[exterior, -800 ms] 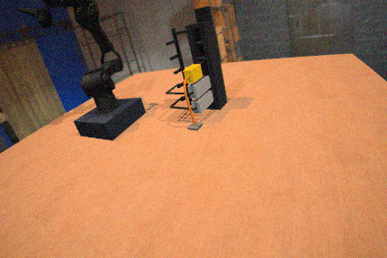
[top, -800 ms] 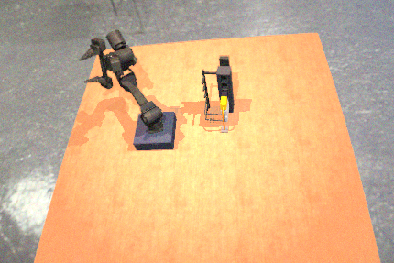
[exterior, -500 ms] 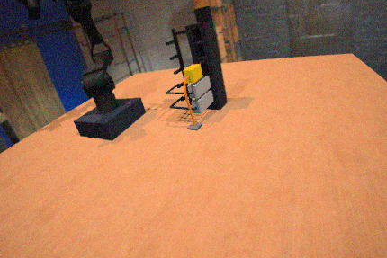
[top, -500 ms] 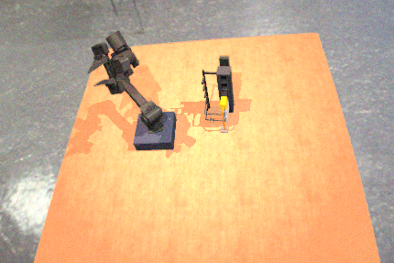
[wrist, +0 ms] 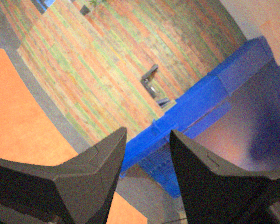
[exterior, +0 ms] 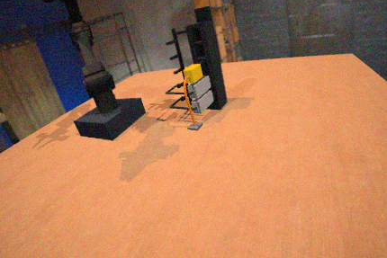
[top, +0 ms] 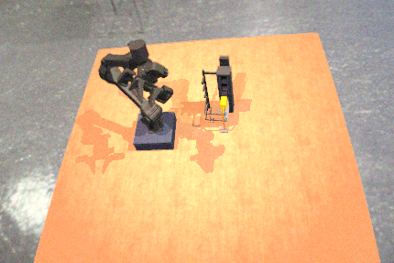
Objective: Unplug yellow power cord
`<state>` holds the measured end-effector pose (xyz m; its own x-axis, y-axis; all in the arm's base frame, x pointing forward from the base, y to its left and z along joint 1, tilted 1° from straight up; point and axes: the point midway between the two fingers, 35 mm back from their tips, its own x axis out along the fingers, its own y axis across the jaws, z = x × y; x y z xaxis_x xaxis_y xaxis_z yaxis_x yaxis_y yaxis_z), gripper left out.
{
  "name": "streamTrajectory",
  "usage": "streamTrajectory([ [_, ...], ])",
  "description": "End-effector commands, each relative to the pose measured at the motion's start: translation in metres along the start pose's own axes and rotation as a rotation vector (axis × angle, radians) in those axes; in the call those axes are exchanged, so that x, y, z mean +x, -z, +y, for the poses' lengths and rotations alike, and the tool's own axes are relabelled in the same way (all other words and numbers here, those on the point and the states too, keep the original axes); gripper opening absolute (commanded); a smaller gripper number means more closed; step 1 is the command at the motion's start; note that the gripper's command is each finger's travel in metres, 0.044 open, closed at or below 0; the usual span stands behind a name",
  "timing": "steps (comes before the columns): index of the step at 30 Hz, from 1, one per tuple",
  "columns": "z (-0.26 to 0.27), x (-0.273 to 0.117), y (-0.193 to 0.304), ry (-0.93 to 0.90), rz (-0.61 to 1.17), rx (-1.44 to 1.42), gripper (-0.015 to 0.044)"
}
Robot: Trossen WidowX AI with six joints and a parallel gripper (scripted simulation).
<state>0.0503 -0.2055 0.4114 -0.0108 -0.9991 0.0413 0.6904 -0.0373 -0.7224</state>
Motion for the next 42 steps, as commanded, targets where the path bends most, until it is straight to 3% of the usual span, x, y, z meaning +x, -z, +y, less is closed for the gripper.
streamTrajectory([
  [1, 0.073, 0.015, -0.027, -0.299, 0.018, 0.245, 0.0160],
  [10, 0.186, 0.001, -0.046, -0.682, 0.271, 0.529, 0.0160],
  [18, 0.281, -0.049, -0.041, -0.870, 0.731, 0.718, 0.0160],
  [24, 0.332, -0.098, -0.023, -0.796, 1.170, 0.829, 0.0160],
  [31, 0.368, -0.156, 0.004, -0.474, 1.604, 0.878, 0.0160],
  [42, 0.370, -0.160, 0.007, -0.438, 1.633, 0.879, 0.0160],
])
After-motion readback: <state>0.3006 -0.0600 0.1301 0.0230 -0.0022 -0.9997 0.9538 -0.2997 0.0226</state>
